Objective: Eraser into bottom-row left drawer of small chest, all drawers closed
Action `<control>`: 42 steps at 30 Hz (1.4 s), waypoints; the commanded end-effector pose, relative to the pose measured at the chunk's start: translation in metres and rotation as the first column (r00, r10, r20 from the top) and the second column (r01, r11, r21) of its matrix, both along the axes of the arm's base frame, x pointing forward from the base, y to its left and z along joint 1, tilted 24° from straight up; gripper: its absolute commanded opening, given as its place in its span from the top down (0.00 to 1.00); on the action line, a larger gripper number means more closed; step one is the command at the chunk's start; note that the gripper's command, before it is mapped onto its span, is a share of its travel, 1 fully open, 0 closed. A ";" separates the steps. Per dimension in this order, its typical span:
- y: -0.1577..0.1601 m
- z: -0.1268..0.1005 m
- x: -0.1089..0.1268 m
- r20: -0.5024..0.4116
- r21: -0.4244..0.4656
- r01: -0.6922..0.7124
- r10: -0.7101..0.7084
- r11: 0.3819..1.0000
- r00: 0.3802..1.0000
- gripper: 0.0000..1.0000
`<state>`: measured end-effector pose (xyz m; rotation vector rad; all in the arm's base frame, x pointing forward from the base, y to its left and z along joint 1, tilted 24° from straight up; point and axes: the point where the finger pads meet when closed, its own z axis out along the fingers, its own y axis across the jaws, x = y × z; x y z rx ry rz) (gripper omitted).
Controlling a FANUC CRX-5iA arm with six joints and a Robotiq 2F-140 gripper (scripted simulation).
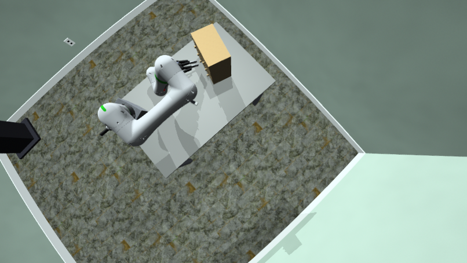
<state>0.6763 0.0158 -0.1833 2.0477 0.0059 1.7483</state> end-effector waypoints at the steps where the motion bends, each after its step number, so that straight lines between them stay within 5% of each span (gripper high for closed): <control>1: 0.000 0.000 0.000 0.000 0.000 0.000 0.000 1.000 1.000 0.80; 23: 0.000 0.001 0.002 0.000 0.000 0.000 0.000 1.000 1.000 0.80; 42: -0.006 0.006 0.026 0.000 0.000 0.000 0.000 1.000 1.000 0.80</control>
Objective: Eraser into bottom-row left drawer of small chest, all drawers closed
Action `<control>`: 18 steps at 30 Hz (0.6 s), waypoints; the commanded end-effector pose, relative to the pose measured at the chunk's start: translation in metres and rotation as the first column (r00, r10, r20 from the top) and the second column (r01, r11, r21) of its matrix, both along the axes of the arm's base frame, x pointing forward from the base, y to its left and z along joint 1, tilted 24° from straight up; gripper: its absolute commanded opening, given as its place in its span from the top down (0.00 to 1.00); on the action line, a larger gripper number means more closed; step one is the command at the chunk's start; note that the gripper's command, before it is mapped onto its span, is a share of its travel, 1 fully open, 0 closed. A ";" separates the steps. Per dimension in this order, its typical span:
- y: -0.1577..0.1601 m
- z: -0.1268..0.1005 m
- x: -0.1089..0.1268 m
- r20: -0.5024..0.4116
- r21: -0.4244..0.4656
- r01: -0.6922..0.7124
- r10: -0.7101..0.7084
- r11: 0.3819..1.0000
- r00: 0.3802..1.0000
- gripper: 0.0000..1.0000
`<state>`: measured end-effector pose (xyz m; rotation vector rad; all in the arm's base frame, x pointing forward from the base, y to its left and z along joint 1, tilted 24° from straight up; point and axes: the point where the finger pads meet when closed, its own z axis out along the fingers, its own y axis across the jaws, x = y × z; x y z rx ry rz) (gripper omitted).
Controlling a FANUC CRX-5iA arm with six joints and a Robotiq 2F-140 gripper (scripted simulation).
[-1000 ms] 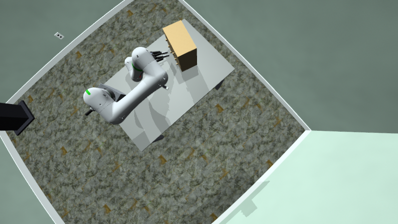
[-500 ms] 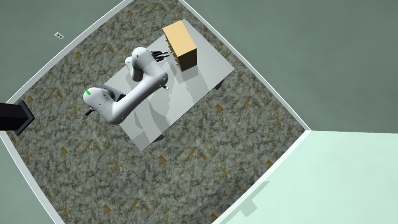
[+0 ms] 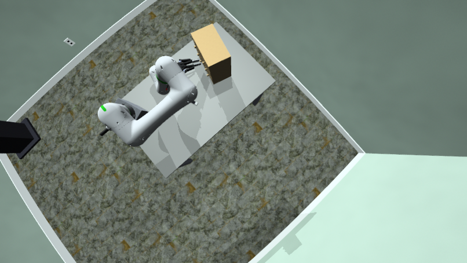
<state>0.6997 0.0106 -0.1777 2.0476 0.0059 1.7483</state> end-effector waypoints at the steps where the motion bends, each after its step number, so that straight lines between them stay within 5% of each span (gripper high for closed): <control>1: -0.001 0.001 0.004 0.000 0.000 0.000 0.000 1.000 1.000 0.80; 18: -0.002 0.002 0.010 0.000 0.000 0.000 0.000 1.000 1.000 0.80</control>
